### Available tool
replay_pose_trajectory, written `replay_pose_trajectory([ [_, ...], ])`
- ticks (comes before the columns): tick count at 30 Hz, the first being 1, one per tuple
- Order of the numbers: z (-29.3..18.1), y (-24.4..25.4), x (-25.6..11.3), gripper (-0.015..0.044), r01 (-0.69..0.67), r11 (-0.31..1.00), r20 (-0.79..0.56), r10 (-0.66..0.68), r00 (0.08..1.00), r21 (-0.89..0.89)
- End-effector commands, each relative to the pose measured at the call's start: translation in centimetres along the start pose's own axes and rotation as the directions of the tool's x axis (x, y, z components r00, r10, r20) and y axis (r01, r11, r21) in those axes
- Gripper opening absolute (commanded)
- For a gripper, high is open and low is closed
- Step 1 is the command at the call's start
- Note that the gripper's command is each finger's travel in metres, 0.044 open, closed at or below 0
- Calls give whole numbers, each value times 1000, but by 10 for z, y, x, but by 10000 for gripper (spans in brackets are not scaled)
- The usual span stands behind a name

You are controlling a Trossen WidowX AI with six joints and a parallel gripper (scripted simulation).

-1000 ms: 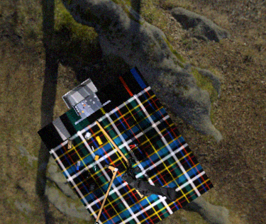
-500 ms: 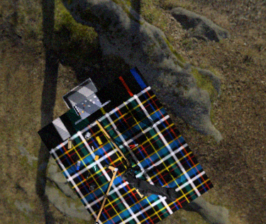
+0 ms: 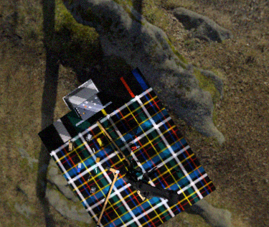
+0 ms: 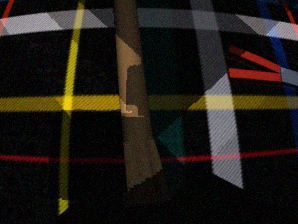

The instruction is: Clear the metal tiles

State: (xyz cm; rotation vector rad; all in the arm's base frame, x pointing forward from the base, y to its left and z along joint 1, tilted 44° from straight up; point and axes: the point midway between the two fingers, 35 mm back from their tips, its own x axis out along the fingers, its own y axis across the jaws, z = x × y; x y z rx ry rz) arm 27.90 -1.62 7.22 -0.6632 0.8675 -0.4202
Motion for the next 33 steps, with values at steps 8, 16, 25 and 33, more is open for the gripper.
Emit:
replay_pose_trajectory([
  [8,10,-5,2,0,2,1000,12,-2,1000,19],
  [16,14,-8,4,0,4,1000,13,-5,1000,22],
  [25,17,-11,7,0,7,1000,14,-8,1000,26],
  [33,20,-14,9,0,10,1000,15,-11,1000,29],
])
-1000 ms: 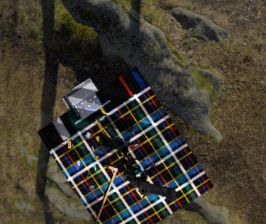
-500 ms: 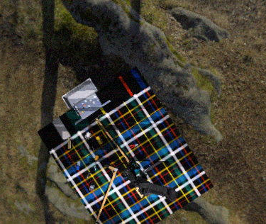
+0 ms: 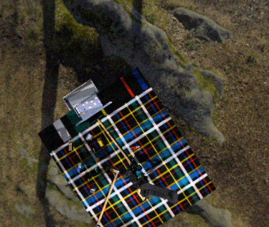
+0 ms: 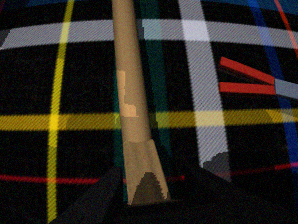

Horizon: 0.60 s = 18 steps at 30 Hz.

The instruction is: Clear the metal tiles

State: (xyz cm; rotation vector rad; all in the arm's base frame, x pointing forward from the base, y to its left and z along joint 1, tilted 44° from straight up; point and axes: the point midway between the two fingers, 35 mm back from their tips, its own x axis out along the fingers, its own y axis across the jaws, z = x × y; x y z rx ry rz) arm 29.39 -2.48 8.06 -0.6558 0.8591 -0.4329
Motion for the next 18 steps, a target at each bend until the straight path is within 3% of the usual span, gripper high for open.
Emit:
replay_pose_trajectory([
  [1,8,-3,0,0,1,1000,13,-2,1000,16],
  [18,14,-9,6,0,9,1000,16,-9,1000,23],
])
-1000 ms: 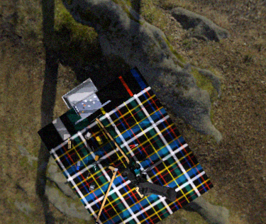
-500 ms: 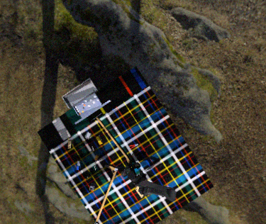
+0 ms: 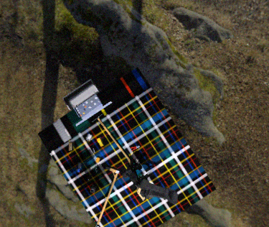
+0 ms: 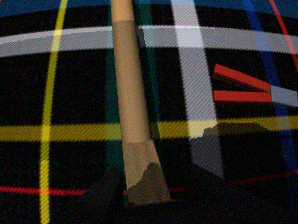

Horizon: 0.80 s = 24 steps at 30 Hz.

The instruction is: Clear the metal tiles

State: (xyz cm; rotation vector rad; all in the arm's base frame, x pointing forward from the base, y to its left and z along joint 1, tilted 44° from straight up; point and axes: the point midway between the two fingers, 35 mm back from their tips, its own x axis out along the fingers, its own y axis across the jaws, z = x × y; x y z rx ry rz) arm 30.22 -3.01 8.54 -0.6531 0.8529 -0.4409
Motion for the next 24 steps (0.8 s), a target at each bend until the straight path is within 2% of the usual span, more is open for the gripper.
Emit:
replay_pose_trajectory([
  [1,8,-3,1,0,2,1000,13,-2,1000,16],
  [24,17,-12,8,0,14,1000,18,-14,1000,24],
])
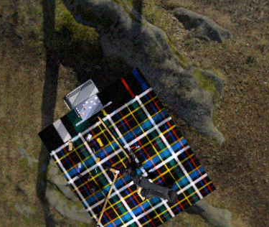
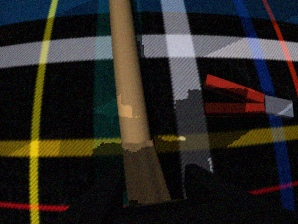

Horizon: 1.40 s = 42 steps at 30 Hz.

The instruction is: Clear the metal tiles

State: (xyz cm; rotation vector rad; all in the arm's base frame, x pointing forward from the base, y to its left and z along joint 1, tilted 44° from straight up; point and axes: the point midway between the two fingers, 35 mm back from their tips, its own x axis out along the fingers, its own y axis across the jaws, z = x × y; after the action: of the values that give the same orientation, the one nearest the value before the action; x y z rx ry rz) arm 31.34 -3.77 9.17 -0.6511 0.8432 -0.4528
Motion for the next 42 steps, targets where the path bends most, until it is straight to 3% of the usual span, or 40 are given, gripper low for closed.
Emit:
replay_pose_trajectory([
  [1,8,-4,1,0,3,1000,14,-4,1000,16],
  [42,18,-8,10,0,21,999,21,-21,1000,26],
])
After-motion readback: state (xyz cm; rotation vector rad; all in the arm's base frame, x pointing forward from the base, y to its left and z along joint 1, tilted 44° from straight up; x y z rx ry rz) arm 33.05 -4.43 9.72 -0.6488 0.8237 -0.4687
